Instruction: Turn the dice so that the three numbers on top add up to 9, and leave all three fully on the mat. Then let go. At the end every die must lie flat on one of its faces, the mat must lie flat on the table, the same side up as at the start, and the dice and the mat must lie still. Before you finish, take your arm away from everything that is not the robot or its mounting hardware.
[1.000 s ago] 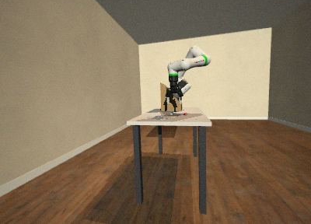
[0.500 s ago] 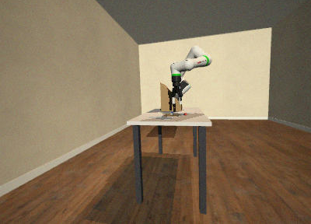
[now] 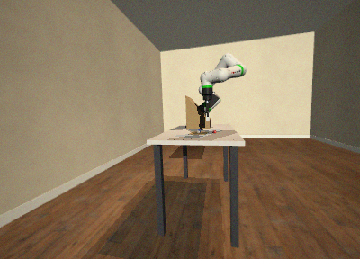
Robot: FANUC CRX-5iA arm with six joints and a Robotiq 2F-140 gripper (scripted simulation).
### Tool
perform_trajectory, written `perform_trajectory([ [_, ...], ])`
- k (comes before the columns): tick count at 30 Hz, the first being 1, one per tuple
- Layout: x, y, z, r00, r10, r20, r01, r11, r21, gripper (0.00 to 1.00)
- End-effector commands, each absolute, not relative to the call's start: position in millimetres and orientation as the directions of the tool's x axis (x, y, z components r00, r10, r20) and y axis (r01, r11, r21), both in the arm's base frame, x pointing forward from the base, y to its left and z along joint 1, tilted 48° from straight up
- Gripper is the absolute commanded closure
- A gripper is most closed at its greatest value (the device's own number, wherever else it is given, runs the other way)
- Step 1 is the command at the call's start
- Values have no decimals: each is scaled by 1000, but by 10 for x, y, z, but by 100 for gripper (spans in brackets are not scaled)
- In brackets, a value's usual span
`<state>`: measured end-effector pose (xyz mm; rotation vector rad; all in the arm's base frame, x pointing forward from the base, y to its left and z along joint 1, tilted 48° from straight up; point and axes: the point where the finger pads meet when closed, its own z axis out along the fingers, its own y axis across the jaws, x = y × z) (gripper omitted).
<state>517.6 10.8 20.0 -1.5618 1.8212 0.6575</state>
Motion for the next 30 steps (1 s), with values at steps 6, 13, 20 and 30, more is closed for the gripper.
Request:
perform_trajectory([
  [6,5187,216,296,-362,-597,-716,-921,346,177,0],
  [13,5191,316,381,-576,-493,-652,-805,481,347,0],
  [20,5192,425,471,-767,-349,-538,-626,593,507,0],
  [30,5189,527,557,-898,-191,-397,-417,660,625,0],
])
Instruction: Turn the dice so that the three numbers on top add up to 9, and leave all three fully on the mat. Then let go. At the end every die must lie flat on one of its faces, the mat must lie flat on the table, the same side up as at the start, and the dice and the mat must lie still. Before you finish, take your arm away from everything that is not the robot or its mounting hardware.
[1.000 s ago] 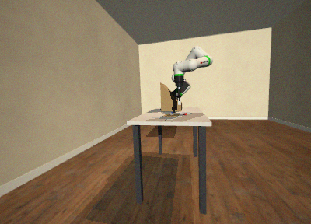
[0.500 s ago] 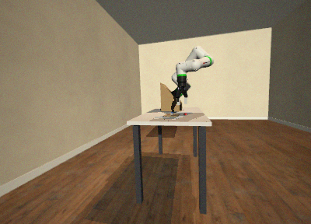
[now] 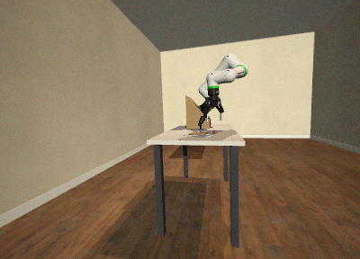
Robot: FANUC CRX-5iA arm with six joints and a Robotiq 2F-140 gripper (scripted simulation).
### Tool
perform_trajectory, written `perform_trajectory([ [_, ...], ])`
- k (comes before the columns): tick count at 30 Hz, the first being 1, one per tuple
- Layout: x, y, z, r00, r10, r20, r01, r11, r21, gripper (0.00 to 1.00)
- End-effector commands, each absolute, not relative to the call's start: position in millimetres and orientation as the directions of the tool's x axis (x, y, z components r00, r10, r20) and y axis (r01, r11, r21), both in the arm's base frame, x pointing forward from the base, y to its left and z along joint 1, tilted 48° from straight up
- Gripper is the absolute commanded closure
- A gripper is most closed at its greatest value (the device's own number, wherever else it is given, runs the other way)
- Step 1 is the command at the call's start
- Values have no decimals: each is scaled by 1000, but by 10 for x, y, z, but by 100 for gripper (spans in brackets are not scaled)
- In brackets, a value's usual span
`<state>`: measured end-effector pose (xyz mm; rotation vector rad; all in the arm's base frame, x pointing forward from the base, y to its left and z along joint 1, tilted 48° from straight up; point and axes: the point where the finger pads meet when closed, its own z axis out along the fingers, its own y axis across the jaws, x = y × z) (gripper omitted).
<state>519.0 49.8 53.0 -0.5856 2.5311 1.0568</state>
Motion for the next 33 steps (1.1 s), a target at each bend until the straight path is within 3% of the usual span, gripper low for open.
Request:
perform_trajectory([
  [1,5189,533,561,-904,-181,-388,-404,663,631,0],
  [6,5189,542,569,-912,-167,-374,-384,666,639,0],
  [7,5189,542,569,-912,-167,-374,-384,666,639,79],
  [33,5189,542,569,-912,-167,-374,-384,666,639,79],
])
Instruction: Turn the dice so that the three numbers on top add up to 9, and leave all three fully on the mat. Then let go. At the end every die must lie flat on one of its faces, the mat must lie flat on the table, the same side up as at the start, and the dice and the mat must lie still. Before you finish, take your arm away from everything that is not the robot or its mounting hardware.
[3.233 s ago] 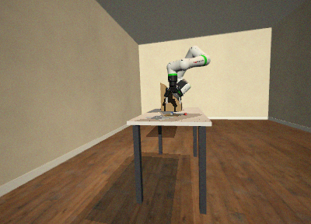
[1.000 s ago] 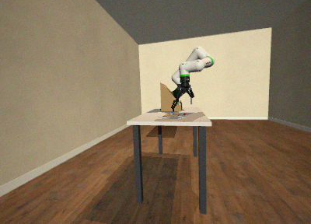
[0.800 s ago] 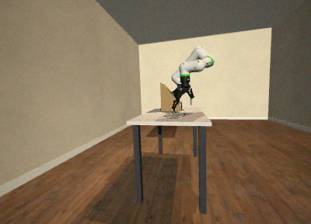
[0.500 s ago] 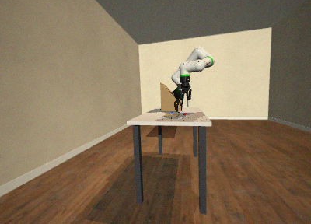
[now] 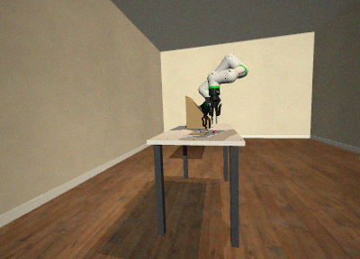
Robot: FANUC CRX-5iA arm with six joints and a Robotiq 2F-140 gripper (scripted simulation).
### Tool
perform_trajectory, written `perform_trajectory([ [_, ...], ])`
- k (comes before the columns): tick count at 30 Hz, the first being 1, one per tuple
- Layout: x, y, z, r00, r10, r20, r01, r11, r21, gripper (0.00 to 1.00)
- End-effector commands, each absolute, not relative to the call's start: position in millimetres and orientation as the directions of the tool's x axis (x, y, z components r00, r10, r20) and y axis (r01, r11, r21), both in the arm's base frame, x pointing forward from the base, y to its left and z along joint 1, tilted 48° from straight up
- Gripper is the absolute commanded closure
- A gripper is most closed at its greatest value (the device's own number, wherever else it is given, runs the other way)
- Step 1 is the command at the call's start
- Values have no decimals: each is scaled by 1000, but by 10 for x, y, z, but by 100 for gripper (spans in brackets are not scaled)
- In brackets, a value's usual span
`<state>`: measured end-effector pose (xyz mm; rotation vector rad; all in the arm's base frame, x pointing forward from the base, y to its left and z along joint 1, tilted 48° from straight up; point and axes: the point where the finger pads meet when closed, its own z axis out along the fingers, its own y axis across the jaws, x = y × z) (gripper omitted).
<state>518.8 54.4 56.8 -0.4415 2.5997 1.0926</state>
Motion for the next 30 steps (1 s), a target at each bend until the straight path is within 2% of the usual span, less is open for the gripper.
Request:
perform_trajectory([
  [1,5189,542,569,-912,-167,-374,-384,666,639,79],
  [30,5203,612,505,-912,-167,-374,-384,666,639,79],
])
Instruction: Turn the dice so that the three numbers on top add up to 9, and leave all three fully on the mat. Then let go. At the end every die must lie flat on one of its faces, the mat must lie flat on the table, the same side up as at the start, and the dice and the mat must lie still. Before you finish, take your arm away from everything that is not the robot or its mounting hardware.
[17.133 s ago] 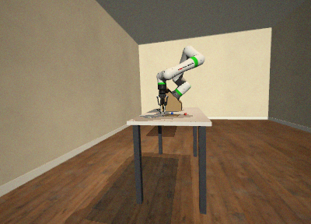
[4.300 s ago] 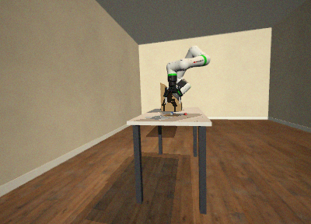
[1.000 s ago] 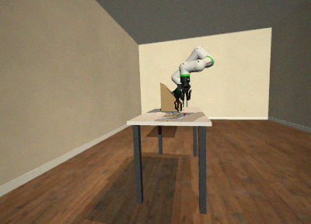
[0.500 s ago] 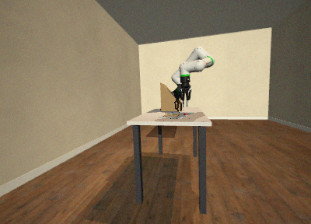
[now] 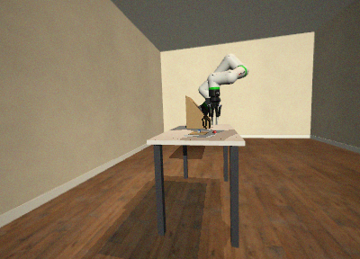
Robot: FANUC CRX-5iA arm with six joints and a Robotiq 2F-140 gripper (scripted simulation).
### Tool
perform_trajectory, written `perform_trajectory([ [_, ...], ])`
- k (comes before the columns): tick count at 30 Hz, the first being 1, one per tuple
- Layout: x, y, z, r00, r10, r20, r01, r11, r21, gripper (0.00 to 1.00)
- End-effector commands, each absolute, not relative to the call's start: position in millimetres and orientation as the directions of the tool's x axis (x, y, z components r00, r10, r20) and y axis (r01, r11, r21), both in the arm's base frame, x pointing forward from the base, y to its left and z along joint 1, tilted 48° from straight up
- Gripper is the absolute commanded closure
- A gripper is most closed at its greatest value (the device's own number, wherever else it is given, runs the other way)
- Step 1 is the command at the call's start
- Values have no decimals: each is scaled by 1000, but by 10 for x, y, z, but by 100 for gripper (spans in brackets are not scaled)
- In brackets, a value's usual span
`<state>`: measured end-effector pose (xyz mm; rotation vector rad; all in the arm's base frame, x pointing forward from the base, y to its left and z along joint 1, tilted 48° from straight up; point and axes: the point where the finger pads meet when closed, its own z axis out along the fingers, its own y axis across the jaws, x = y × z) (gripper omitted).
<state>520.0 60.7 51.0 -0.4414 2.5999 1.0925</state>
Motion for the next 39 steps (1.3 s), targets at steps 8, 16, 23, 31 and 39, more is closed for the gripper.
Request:
perform_trajectory([
  [8,5219,695,428,-912,-167,-374,-384,666,639,79],
  [16,5233,766,363,-912,-167,-374,-384,666,639,79],
  [23,5248,841,295,-912,-167,-374,-384,666,639,79],
  [31,5260,899,242,-912,-167,-374,-384,666,639,79],
  [39,5264,918,225,-912,-167,-374,-384,666,639,79],
])
